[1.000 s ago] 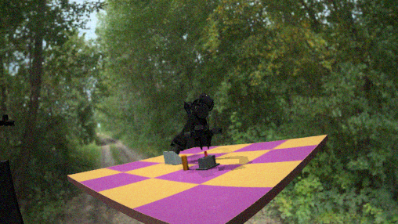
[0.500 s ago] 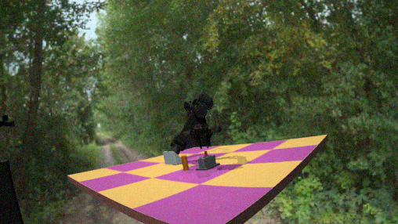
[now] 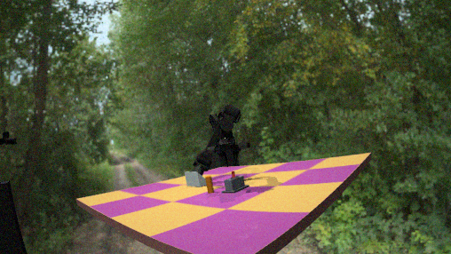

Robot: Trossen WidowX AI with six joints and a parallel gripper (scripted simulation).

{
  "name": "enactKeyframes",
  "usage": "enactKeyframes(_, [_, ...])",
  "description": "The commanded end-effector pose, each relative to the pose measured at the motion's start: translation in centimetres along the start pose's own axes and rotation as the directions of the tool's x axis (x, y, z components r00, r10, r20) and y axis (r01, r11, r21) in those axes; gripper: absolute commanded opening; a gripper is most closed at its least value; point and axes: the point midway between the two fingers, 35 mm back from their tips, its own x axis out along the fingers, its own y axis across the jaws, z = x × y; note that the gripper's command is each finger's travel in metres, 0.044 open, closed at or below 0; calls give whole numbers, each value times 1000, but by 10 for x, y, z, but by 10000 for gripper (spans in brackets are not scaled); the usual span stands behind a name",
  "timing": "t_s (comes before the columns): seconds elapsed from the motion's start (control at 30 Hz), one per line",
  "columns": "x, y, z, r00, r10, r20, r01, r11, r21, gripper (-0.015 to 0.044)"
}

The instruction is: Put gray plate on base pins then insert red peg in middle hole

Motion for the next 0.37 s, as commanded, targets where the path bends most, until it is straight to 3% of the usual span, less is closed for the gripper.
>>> enactKeyframes(0.0, [-4, 0, 0, 1000, -2, 5, 2, 1000, -6, 150])
enactKeyframes(0.33, [-9, -1, -2, 1000, -2, 5, 2, 1000, -6, 150])
